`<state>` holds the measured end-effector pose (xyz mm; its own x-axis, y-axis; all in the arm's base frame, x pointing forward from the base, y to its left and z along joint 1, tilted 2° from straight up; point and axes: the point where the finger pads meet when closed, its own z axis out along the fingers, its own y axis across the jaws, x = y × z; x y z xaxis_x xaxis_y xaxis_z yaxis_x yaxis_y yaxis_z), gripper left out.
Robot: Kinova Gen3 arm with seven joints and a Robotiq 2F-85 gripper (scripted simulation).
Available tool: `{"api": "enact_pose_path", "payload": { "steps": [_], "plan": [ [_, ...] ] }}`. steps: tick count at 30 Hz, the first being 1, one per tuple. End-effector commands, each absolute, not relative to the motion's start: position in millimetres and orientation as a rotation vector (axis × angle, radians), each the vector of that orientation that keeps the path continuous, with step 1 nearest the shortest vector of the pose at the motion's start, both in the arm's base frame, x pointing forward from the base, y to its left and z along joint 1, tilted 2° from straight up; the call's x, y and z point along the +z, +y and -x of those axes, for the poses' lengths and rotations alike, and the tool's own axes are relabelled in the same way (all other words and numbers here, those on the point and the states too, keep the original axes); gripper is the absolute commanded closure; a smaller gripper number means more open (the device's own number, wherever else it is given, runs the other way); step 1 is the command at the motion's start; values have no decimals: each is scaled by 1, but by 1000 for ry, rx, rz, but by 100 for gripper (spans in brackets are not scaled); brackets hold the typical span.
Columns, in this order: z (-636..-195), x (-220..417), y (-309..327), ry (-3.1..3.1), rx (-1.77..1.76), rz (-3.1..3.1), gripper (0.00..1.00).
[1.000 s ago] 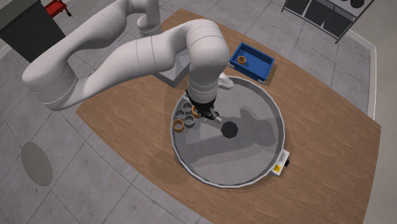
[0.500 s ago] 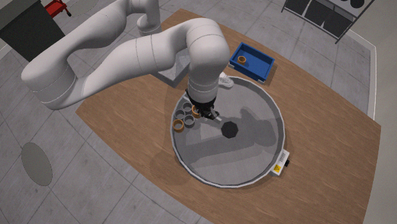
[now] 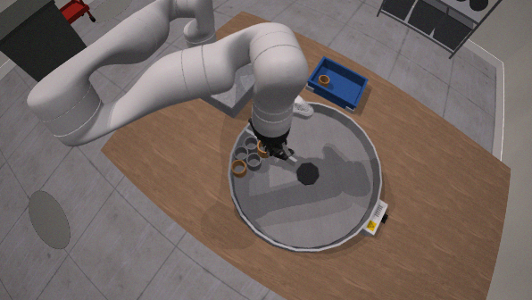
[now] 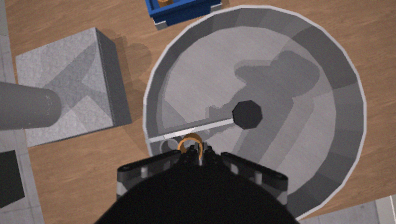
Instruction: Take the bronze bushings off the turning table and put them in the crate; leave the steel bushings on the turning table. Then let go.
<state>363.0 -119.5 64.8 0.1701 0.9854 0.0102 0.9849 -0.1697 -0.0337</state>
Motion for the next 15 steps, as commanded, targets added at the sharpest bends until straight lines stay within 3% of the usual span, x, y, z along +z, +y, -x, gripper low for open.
{"api": "enact_pose_path", "payload": {
  "steps": [1,15],
  "plan": [
    [-363,69,-120,-2006,21,2374,100],
    [-363,71,-121,-2008,21,2371,100]
  ]
}}
